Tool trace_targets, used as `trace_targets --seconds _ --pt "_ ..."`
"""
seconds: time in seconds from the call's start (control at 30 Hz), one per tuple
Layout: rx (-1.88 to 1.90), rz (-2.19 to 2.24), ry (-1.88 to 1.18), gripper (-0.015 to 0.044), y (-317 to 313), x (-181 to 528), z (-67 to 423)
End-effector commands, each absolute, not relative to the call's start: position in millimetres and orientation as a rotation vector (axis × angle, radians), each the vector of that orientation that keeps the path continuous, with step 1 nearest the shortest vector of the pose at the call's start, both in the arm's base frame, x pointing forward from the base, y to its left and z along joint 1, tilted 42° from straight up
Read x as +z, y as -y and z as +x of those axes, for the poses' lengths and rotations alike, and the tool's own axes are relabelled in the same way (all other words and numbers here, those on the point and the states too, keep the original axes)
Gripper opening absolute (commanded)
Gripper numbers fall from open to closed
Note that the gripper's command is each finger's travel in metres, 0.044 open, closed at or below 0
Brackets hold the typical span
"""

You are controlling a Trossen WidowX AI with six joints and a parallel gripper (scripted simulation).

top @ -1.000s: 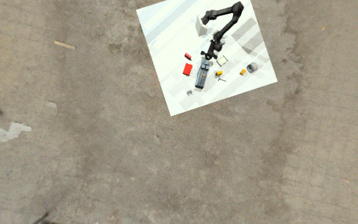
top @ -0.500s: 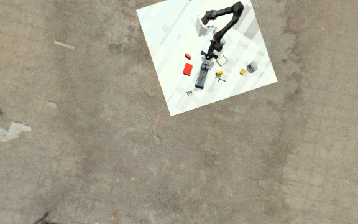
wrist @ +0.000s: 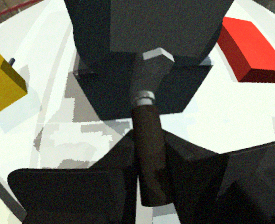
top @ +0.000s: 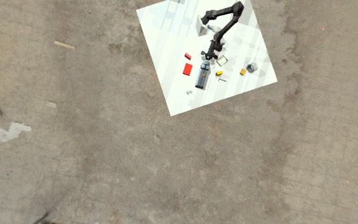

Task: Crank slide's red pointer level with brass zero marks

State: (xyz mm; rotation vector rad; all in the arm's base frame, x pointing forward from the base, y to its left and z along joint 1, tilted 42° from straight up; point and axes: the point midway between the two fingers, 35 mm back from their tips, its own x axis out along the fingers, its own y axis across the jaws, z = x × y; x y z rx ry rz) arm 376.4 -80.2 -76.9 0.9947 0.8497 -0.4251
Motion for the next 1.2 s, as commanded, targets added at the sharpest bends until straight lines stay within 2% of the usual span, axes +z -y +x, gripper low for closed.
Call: trace_targets --seconds 0.0,1.17 --pt "-0.403 0.997 -0.838 0.0 76.6 -70.5 382.2" --pt "-0.403 0.997 -0.838 0.0 76.0 -67.6 383.5"
